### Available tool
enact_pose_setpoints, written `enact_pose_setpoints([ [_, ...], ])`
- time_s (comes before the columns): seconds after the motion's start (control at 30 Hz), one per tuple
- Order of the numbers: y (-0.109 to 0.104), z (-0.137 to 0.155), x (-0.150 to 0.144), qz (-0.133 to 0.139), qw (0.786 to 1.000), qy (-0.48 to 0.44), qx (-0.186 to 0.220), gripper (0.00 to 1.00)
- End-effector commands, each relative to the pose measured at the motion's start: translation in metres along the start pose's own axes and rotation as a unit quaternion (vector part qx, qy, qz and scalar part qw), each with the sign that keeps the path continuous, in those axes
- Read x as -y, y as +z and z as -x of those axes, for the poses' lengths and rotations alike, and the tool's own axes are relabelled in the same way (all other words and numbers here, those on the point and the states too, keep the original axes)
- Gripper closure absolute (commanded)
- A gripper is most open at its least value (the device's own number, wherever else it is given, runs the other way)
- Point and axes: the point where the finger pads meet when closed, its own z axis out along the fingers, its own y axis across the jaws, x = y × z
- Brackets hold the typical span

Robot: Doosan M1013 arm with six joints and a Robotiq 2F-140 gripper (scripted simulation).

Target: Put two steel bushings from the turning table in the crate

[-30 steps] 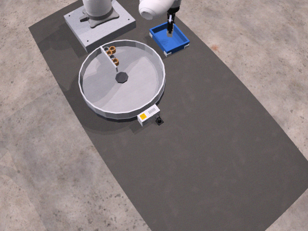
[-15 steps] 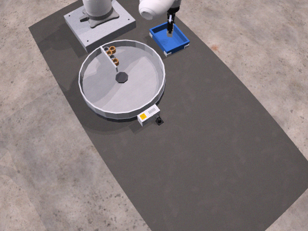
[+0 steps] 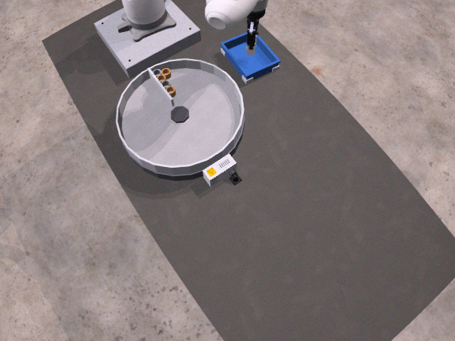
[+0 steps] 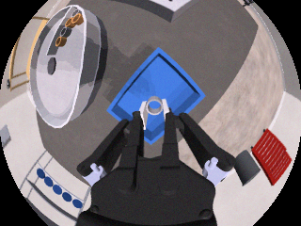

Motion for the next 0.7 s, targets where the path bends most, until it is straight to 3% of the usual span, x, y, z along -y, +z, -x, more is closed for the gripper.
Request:
enact_pose_setpoints([
  [0.0,0.001,0.0,0.0,0.0,1.0,0.0,0.0,1.0],
  [0.67,0.028,0.0,0.0,0.0,1.0,0.0,0.0,1.0],
])
